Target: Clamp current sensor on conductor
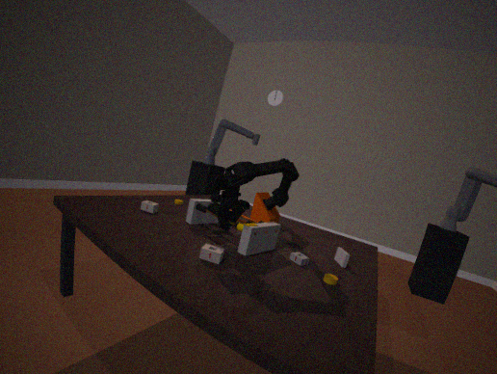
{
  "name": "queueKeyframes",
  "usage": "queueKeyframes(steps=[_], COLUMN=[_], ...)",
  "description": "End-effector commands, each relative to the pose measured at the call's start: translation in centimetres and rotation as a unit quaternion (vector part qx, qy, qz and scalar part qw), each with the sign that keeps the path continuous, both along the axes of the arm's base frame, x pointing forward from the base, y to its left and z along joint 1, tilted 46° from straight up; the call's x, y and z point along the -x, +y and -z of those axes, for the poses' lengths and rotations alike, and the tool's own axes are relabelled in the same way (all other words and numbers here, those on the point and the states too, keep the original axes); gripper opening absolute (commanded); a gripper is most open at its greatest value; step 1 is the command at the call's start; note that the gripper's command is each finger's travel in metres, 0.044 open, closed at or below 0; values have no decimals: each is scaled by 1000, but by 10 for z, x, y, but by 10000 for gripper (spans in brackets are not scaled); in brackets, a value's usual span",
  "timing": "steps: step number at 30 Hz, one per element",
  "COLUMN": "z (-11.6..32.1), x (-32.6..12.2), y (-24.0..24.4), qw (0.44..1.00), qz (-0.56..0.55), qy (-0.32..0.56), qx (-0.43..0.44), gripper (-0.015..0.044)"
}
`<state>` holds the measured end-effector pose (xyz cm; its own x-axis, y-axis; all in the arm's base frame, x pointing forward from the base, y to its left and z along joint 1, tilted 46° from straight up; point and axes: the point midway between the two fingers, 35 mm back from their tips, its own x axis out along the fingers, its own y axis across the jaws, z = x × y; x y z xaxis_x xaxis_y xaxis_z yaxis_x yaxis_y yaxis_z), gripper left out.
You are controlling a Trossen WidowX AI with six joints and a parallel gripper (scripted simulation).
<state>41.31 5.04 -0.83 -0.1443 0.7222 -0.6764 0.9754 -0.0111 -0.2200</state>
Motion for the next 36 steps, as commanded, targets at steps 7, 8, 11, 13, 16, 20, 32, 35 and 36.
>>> queueKeyframes(steps=[7, 8, 11, 13, 16, 20, 32, 35, 36], z=[0, 0, 0, 0, 0, -1, 1, -1, -1], x=[0, 0, 0, -1, -3, -7, -7, -8, -8], y=[0, 0, 0, 0, -1, -2, 0, -2, -2], qw=[1000, 1000, 1000, 1000, 1000, 998, 998, 998, 998], qz=[0, 0, 1, 5, 17, 40, 43, 42, 42], qy=[0, 0, -1, -5, -17, -39, -43, -44, -44], qx=[0, 0, 0, 1, 5, 9, 10, 12, 12], gripper=[0, 0, 0, 0, 0, 0, 0, 26, 53])
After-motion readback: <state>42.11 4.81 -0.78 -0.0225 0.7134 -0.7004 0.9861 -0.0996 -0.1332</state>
